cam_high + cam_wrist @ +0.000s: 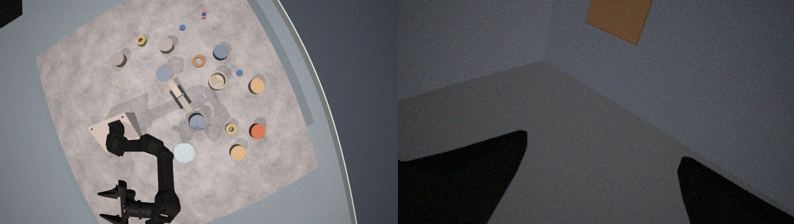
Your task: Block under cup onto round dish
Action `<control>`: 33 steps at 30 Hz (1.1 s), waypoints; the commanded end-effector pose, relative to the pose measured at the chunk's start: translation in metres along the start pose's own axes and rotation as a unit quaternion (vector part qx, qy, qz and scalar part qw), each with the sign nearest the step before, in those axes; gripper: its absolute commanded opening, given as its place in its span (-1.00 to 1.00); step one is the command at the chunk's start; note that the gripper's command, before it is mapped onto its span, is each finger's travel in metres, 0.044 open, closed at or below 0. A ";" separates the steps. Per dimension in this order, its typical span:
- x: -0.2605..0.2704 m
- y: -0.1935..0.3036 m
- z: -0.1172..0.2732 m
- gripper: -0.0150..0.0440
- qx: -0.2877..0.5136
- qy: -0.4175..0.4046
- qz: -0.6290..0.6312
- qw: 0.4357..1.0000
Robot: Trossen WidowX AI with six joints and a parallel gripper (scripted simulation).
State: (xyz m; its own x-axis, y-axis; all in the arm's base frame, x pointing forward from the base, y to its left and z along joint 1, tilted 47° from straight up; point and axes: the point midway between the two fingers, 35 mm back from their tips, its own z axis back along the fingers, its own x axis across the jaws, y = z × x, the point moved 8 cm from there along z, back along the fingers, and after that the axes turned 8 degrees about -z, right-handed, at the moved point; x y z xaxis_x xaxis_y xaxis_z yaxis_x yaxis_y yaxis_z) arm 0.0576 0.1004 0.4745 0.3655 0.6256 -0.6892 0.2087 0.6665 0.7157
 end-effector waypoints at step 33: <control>-0.065 -0.064 -0.059 1.00 -0.277 0.160 -0.086 0.943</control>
State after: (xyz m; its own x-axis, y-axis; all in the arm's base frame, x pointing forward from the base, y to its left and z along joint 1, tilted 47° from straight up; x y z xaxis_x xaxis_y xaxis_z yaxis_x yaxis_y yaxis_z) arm -0.0253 0.0536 0.4682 0.0908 0.5270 -0.8450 -0.2189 0.8383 0.4993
